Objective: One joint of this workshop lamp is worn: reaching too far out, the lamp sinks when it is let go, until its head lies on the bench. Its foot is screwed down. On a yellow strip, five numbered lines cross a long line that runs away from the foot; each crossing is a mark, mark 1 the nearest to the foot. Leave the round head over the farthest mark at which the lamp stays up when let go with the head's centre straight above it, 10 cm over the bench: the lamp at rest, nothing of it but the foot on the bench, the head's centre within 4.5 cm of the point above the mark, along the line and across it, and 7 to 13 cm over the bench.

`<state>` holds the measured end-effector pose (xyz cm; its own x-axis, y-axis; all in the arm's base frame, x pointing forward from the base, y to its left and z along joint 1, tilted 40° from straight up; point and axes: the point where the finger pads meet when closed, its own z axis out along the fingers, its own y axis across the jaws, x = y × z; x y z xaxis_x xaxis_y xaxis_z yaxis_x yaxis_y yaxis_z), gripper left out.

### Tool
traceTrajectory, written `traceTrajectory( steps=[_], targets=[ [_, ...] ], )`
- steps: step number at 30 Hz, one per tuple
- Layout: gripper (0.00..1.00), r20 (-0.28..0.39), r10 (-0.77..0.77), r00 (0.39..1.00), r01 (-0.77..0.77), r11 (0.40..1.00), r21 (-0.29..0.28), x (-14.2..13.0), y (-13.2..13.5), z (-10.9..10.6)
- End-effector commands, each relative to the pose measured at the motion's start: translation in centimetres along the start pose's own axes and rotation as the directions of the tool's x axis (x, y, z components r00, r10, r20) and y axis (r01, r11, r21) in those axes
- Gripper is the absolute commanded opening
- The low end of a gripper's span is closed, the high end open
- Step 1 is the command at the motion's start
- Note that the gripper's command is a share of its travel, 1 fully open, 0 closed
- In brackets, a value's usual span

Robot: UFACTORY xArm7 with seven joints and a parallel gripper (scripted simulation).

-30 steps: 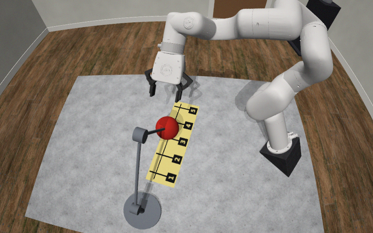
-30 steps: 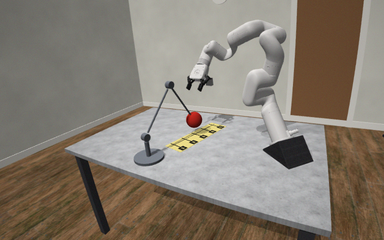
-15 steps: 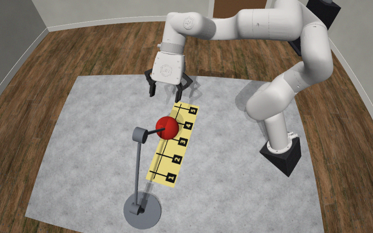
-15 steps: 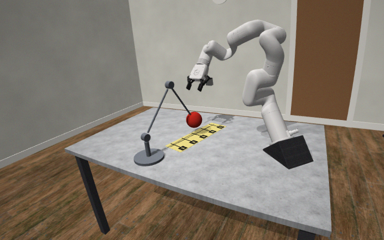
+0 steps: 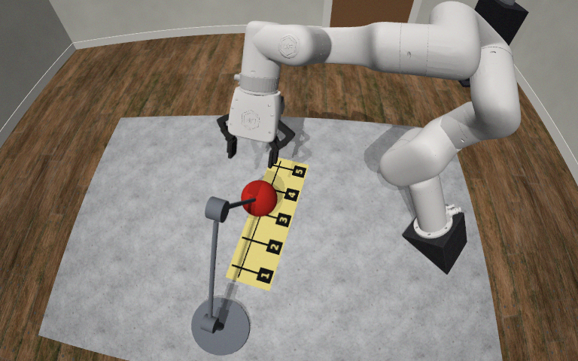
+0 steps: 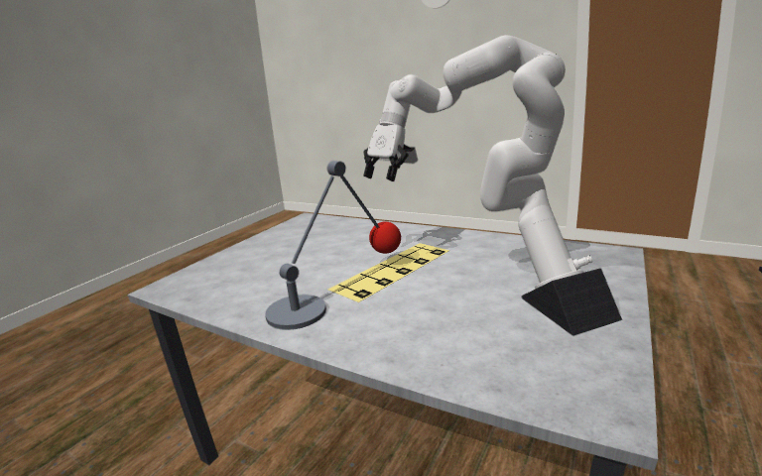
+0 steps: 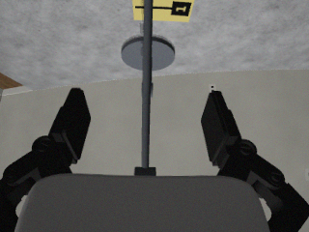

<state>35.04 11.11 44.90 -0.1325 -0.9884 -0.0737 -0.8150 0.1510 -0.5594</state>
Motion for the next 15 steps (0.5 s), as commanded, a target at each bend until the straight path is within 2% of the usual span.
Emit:
traceTrajectory(
  steps=[1, 13, 15],
  targets=[
    [1.00, -0.011, 0.001, 1.000, -0.001, 1.000, 0.001, -0.2, -0.1, 0.7],
    [1.00, 0.006, 0.000, 1.000, 0.000, 1.000, 0.002, 0.1, -0.1, 3.8],
    [1.00, 0.006, 0.000, 1.000, 0.000, 1.000, 0.002, 0.1, -0.1, 3.8]
  ],
)
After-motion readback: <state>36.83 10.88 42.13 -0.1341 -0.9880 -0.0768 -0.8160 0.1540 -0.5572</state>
